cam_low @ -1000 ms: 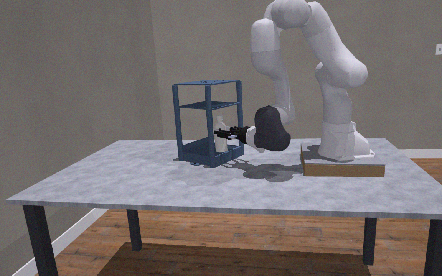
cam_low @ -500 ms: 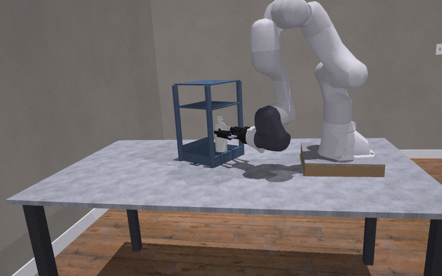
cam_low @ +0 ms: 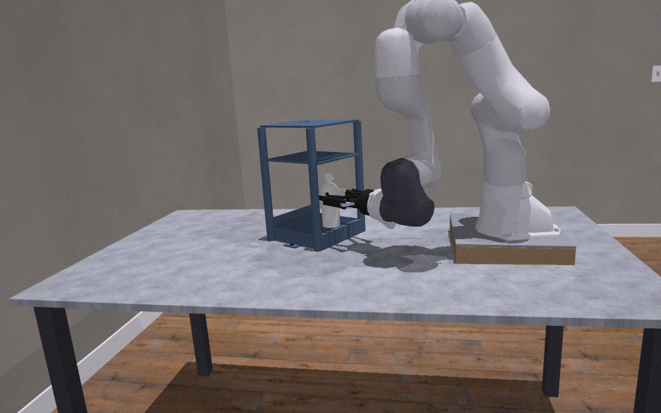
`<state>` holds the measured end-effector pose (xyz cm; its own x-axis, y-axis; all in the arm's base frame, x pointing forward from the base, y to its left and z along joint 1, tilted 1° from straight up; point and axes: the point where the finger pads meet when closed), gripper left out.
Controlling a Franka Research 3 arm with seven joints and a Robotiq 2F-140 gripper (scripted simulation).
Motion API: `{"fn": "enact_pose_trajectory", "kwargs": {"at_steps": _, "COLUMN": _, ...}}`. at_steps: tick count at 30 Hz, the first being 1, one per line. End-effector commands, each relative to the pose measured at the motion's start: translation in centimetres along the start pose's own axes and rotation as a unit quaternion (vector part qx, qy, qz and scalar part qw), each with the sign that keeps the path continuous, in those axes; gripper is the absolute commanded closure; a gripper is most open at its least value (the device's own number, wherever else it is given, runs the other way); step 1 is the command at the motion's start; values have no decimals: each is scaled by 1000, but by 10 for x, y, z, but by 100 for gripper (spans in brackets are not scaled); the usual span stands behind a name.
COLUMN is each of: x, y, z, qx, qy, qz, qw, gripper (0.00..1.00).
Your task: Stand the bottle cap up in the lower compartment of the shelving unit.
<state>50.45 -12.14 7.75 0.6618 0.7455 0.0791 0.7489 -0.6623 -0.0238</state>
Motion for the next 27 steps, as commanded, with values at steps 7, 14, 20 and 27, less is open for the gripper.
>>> {"fn": "enact_pose_trajectory", "kwargs": {"at_steps": 7, "x": 1, "y": -1, "z": 0, "qx": -1, "qy": 3, "qz": 0, "qw": 1000, "gripper": 54}}
{"fn": "enact_pose_trajectory", "kwargs": {"at_steps": 14, "x": 1, "y": -2, "z": 0, "qx": -1, "qy": 3, "qz": 0, "qw": 1000, "gripper": 54}}
{"fn": "enact_pose_trajectory", "kwargs": {"at_steps": 20, "x": 1, "y": -5, "z": 0, "qx": -1, "qy": 3, "qz": 0, "qw": 1000, "gripper": 54}}
{"fn": "enact_pose_trajectory", "kwargs": {"at_steps": 27, "x": 1, "y": -9, "z": 0, "qx": -1, "qy": 3, "qz": 0, "qw": 1000, "gripper": 54}}
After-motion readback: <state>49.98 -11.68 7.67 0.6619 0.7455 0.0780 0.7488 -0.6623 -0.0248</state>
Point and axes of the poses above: the point where the finger pads meet when closed, its own y axis out along the fingers, its own x axis across the jaws, z = x × y, and after that the axes turned 5 degrees about y, right-handed
